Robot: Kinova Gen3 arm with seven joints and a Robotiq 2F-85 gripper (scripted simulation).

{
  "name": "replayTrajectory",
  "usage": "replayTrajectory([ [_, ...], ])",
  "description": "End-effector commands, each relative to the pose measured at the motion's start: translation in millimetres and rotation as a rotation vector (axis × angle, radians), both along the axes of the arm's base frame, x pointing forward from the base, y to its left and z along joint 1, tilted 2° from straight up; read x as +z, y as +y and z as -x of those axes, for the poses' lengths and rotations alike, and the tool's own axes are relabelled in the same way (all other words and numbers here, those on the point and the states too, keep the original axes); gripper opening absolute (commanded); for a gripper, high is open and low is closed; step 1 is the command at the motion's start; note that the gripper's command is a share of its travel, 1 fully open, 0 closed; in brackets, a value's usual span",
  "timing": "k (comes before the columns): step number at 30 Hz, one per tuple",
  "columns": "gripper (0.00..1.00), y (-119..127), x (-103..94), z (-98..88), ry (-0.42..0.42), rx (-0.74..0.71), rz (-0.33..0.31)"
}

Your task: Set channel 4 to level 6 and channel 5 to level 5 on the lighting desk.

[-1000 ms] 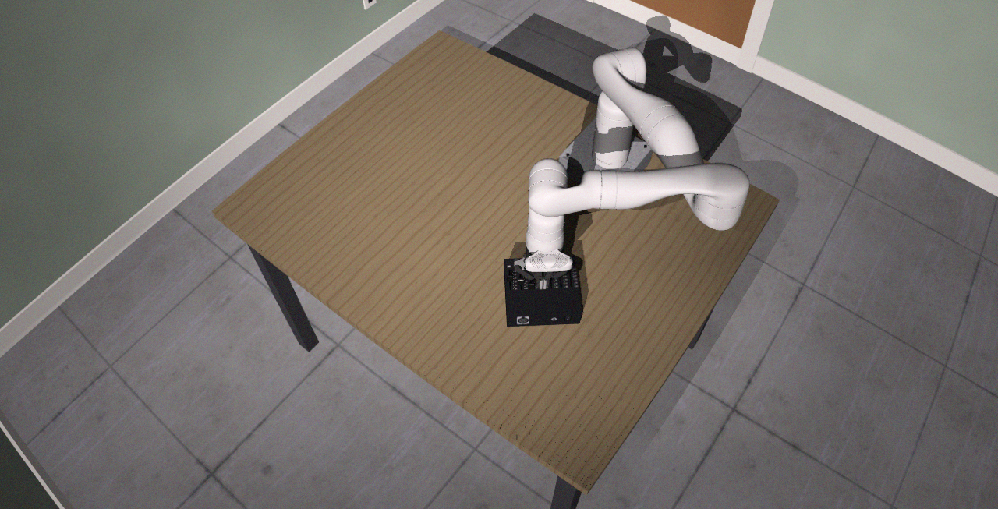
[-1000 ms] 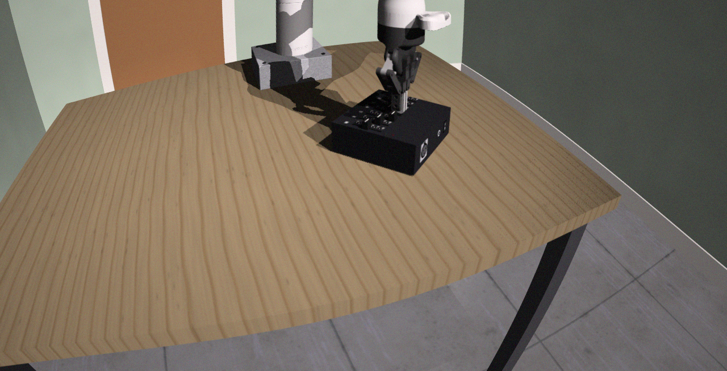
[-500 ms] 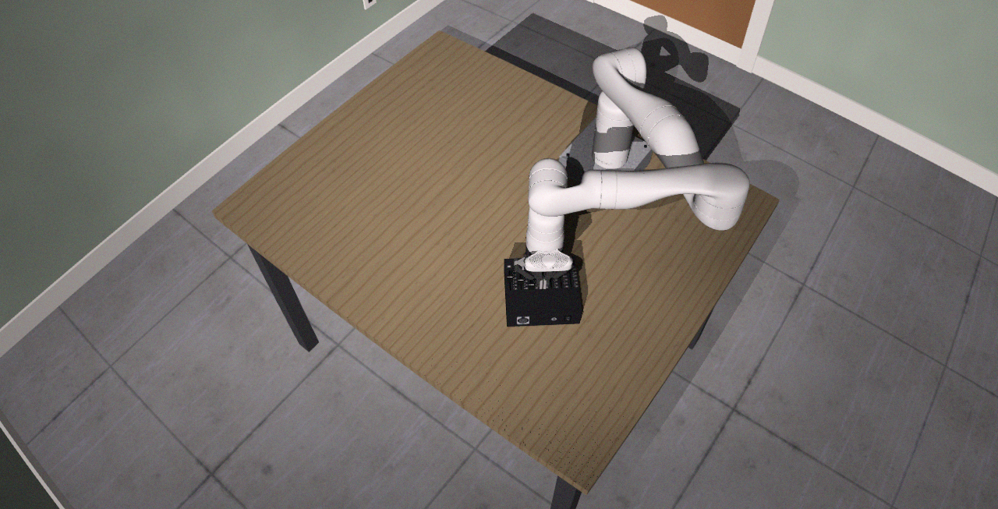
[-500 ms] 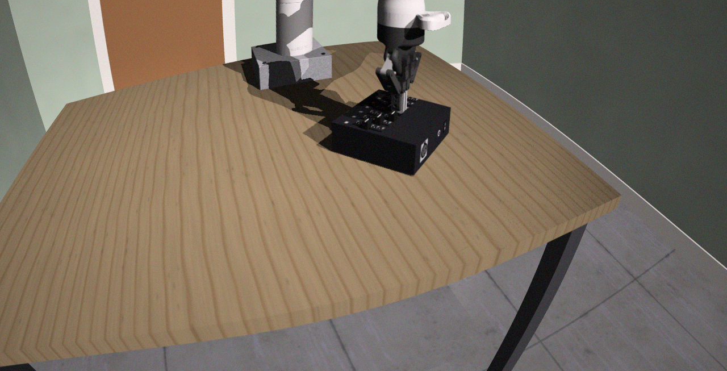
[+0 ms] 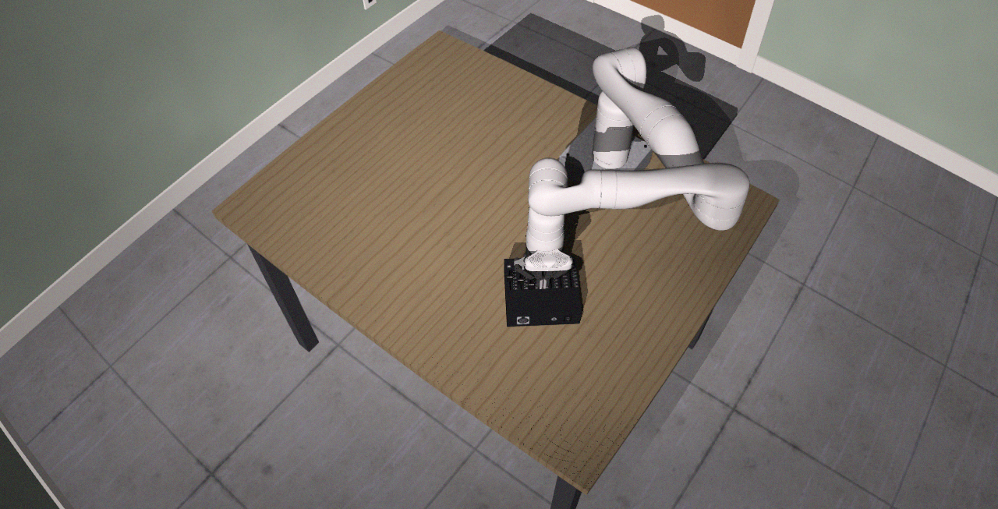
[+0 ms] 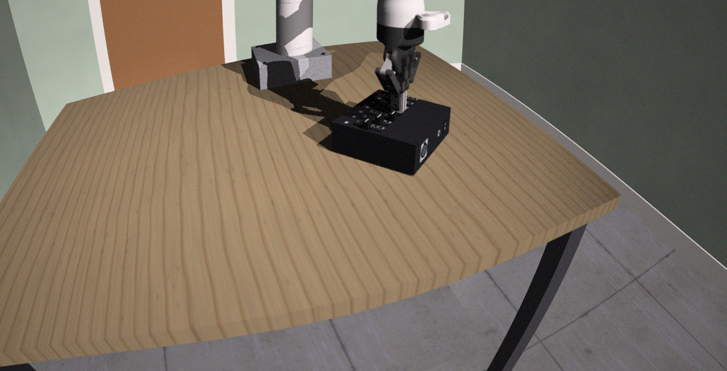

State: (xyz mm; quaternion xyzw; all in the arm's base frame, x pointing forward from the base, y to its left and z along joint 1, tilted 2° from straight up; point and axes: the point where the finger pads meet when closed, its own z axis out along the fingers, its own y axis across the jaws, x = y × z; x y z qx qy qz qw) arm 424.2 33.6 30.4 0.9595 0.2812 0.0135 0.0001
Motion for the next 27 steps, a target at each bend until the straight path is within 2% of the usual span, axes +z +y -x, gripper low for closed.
replayTrajectory([
  [1, 0.0, -4.2, 0.8, 0.4, -0.004, -0.002, 0.006],
  [27, 0.0, -4.2, 0.8, 0.4, -0.004, -0.002, 0.006],
])
